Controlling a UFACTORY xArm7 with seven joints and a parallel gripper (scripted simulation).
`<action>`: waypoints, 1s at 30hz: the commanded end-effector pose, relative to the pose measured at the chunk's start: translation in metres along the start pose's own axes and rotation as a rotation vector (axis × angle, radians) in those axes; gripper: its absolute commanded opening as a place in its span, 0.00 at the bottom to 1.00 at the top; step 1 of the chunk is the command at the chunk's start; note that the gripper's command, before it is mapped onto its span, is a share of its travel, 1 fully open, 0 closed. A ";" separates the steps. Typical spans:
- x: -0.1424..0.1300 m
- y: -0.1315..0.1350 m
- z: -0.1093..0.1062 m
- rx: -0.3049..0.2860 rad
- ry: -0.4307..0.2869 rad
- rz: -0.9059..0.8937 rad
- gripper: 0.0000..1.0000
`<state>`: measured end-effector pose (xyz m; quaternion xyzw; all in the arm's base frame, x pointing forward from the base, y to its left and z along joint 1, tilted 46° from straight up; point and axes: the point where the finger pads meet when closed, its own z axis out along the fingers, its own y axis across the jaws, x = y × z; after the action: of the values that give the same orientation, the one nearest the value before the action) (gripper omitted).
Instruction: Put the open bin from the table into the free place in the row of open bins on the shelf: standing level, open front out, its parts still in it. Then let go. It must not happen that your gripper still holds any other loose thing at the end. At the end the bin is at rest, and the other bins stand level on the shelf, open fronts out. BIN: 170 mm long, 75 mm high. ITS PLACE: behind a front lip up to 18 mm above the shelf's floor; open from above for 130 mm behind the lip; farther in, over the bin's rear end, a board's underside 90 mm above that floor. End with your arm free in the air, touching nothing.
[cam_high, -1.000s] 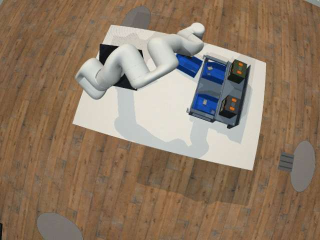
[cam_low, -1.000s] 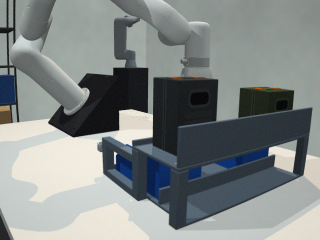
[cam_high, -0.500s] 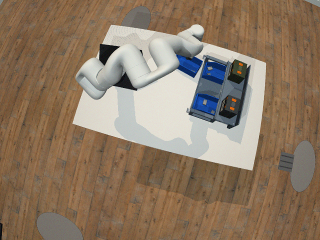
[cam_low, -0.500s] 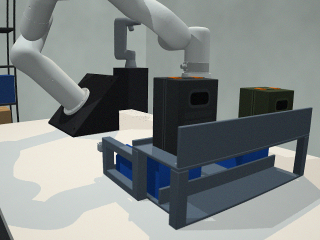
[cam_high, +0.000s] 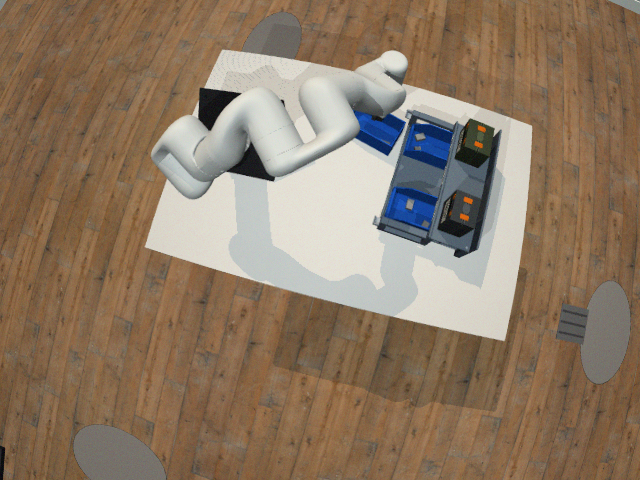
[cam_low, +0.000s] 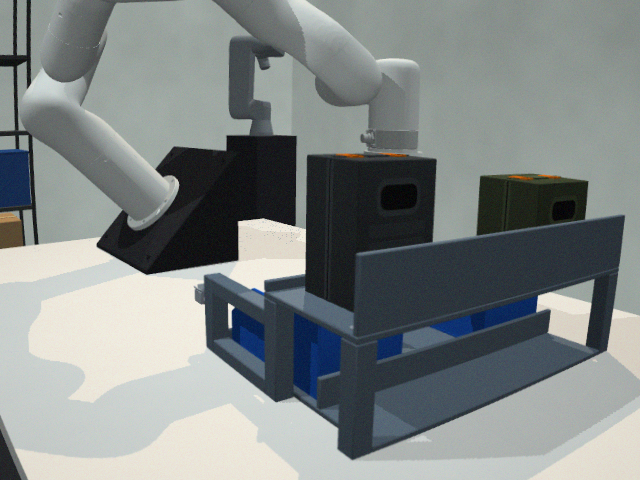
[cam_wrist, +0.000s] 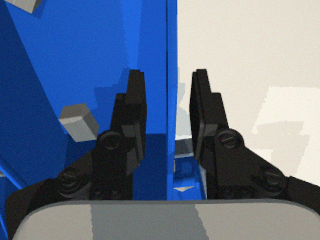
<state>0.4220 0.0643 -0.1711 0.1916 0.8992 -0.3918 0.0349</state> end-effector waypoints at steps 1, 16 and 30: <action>-0.001 0.002 -0.002 -0.006 -0.003 0.000 0.28; -0.001 0.002 -0.005 -0.006 -0.003 0.000 0.28; -0.001 0.002 -0.006 -0.006 -0.003 0.000 0.28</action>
<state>0.4227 0.0666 -0.1693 0.1915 0.8995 -0.3913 0.0353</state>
